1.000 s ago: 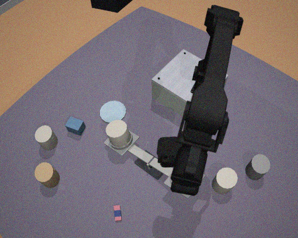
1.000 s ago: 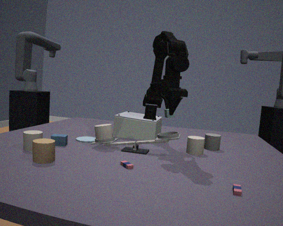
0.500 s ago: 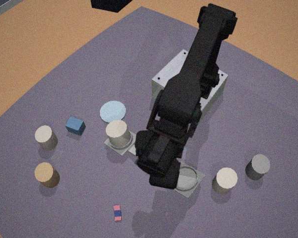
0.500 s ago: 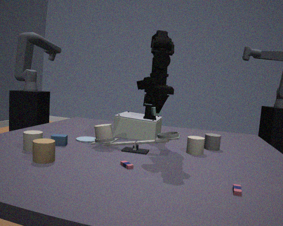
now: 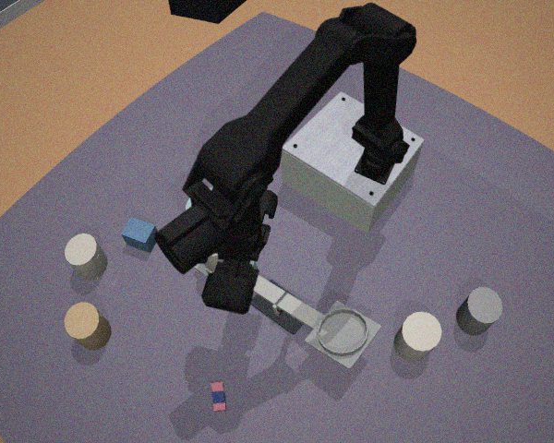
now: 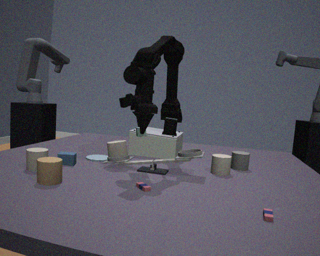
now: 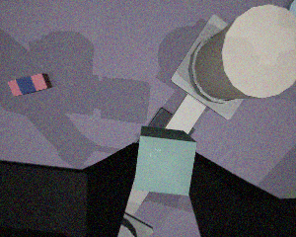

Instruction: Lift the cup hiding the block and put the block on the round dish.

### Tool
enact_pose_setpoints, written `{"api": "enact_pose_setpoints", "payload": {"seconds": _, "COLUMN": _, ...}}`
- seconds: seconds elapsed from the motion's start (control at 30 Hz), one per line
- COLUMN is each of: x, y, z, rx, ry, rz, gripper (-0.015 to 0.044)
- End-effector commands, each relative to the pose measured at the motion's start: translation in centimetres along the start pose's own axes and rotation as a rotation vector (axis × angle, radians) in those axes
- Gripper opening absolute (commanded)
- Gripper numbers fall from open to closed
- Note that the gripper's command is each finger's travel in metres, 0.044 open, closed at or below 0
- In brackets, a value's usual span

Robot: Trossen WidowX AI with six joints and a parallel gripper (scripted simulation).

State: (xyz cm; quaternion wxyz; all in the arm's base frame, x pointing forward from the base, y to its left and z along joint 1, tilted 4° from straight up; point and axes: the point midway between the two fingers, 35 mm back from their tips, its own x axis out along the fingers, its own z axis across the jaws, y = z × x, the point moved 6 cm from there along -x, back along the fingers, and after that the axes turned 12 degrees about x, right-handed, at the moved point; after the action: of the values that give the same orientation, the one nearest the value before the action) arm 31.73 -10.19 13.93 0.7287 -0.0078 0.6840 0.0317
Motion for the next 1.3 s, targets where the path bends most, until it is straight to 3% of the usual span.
{"api": "enact_pose_setpoints", "payload": {"seconds": 0.0, "x": 0.7, "y": -2.8, "z": -1.1, "rx": -0.005, "ry": 0.000, "rz": -0.008, "gripper": 0.0000}}
{"api": "enact_pose_setpoints", "payload": {"seconds": 0.77, "x": 5.3, "y": -16.5, "z": -14.0, "rx": 0.017, "ry": 0.022, "rz": -0.010, "gripper": 0.0000}}
{"api": "enact_pose_setpoints", "payload": {"seconds": 1.0, "x": 6.1, "y": -17.4, "z": -15.8, "rx": 0.022, "ry": 0.025, "rz": -0.001, "gripper": 0.0000}}
{"api": "enact_pose_setpoints", "payload": {"seconds": 1.27, "x": 9.9, "y": -17.4, "z": -15.9, "rx": 0.022, "ry": 0.025, "rz": -0.001, "gripper": 0.0000}}
